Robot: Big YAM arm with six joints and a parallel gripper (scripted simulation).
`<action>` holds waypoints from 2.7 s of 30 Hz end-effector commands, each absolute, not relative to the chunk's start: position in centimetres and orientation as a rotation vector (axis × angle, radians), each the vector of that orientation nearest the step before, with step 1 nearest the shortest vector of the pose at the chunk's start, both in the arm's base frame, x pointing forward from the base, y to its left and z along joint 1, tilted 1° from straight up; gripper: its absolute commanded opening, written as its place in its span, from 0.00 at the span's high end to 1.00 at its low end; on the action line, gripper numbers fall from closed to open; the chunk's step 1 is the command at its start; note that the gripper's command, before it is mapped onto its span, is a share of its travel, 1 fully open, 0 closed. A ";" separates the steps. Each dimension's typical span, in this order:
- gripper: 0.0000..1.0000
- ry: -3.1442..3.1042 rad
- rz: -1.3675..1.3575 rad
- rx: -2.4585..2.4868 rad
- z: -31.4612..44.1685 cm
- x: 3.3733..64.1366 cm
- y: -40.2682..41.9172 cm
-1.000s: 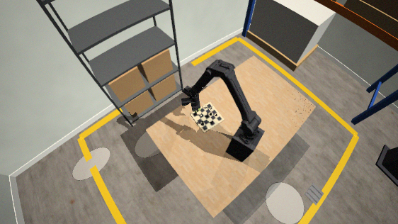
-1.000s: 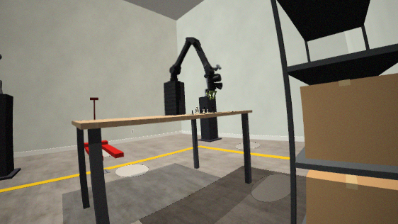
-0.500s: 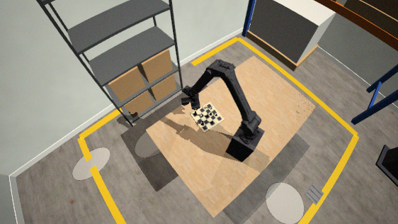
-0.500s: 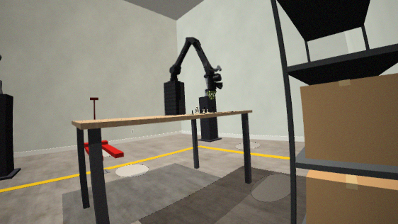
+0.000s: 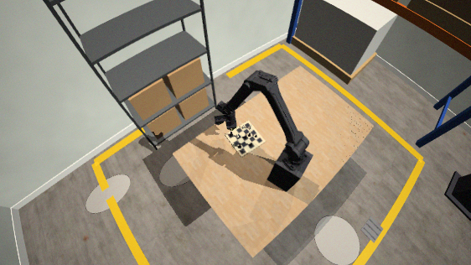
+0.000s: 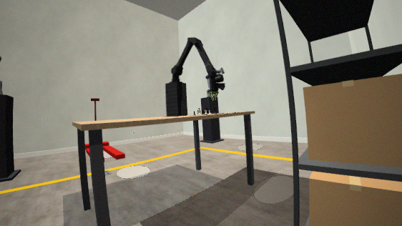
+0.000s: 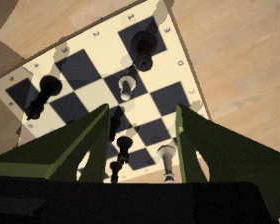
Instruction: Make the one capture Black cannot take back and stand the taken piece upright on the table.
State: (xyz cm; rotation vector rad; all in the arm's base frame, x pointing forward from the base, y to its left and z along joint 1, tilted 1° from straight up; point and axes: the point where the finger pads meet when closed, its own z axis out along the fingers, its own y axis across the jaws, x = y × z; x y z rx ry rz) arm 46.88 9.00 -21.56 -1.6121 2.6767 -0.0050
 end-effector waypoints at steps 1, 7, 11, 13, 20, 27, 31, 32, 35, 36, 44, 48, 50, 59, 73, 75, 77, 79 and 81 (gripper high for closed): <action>0.60 2.667 -0.014 -1.597 -21.3 47.5 9.4; 0.60 2.669 -0.013 -1.598 -21.5 47.4 9.4; 0.60 2.665 -0.016 -1.596 -21.9 47.6 9.5; 0.60 2.663 -0.017 -1.595 -21.9 47.8 9.5; 0.60 2.651 -0.025 -1.587 -22.1 48.7 9.7; 0.60 2.652 -0.024 -1.588 -23.0 48.7 9.7; 0.60 2.652 -0.024 -1.588 -23.3 48.7 9.7; 0.60 2.662 -0.018 -1.594 -23.7 48.0 9.6; 0.60 2.652 -0.024 -1.588 -24.0 48.7 9.7; 0.60 2.652 -0.024 -1.588 -24.2 48.7 9.7; 0.60 2.654 -0.023 -1.590 -25.5 48.6 9.7; 0.60 2.653 -0.023 -1.589 -25.7 48.7 9.7; 0.60 2.655 -0.022 -1.590 -26.0 48.6 9.7; 0.60 2.660 -0.019 -1.594 -26.8 48.3 9.7; 0.60 2.649 -0.025 -1.587 -26.3 48.8 9.8; 0.60 2.649 -0.025 -1.587 -26.3 48.8 9.8; 0.60 2.649 -0.025 -1.587 -26.3 48.8 9.8; 0.60 2.649 -0.025 -1.587 -26.3 48.8 9.8; 0.60 2.649 -0.025 -1.587 -26.3 48.8 9.8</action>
